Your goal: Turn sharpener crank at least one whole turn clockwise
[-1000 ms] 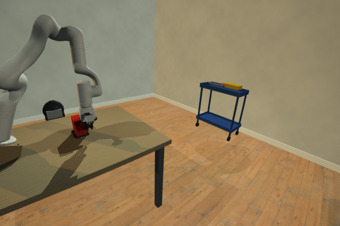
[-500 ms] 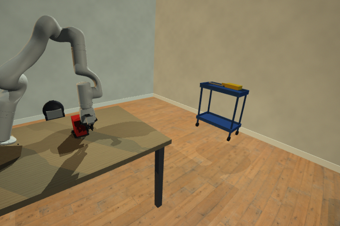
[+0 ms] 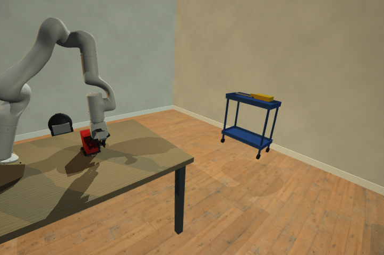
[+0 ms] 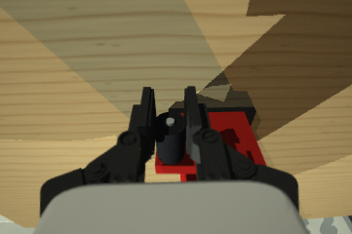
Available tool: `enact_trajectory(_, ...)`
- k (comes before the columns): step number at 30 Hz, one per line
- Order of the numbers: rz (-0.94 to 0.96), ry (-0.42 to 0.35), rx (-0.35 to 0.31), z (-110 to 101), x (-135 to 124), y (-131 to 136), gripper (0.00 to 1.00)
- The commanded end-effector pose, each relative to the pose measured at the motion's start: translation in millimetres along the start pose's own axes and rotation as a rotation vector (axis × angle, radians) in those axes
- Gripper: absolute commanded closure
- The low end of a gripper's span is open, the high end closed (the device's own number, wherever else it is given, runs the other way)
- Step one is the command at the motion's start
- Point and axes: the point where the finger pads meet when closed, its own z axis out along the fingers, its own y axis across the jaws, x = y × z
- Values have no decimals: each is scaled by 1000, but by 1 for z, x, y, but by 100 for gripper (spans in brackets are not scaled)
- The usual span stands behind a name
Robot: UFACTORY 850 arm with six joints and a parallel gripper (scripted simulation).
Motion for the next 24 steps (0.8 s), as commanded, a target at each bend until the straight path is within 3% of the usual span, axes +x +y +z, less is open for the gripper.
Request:
enact_trajectory(1,0,1,2,0,0,-1,100)
enact_trajectory(12,0,1,2,4,0,0,100)
enact_trajectory(24,0,1,2,21,0,5,100)
